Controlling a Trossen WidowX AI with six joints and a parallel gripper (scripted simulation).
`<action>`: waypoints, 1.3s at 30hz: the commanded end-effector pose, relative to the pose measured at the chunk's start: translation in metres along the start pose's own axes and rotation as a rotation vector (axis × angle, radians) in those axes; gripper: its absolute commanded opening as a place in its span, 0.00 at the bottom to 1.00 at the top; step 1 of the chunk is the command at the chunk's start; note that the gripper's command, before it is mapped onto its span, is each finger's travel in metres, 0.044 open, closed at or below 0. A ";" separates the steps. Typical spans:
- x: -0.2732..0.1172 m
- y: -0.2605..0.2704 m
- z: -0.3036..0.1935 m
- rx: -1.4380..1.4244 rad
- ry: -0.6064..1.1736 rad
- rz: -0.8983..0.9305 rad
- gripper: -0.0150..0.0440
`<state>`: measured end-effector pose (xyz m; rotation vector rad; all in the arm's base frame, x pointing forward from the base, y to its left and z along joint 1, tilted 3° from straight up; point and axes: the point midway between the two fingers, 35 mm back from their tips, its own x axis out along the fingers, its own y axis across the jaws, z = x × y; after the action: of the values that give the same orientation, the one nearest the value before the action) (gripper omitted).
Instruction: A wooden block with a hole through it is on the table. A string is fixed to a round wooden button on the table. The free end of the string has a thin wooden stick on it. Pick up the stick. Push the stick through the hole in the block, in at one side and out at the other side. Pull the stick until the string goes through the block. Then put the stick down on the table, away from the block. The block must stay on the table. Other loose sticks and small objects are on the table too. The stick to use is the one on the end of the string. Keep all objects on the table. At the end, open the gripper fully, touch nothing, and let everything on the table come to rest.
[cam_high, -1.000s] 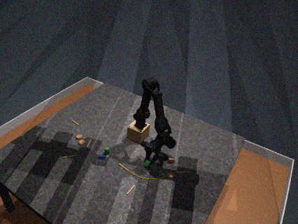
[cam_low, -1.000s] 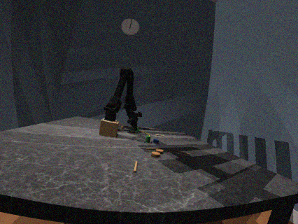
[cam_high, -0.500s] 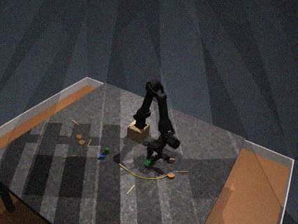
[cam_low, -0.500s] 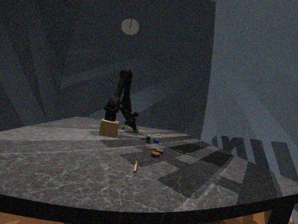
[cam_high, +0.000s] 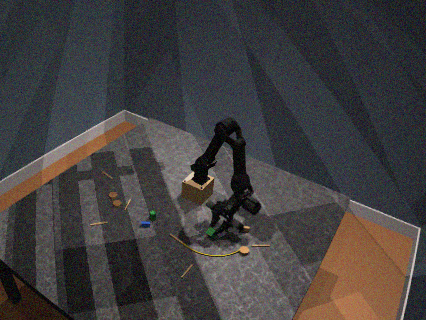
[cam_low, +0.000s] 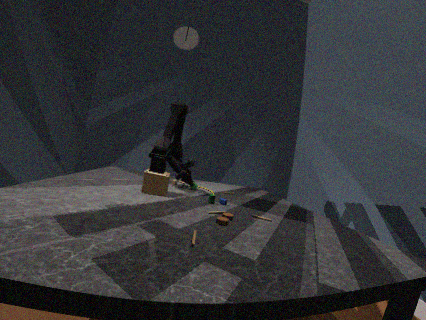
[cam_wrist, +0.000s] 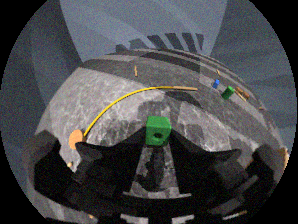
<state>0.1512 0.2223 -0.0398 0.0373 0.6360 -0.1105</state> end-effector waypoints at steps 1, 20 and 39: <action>0.000 0.000 0.000 -0.003 0.008 -0.001 0.48; -0.063 0.000 0.016 0.003 0.006 0.000 0.67; -0.039 -0.008 0.017 -0.918 0.355 0.013 1.00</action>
<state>0.1224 0.2153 -0.0019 -0.5393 0.8568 0.0308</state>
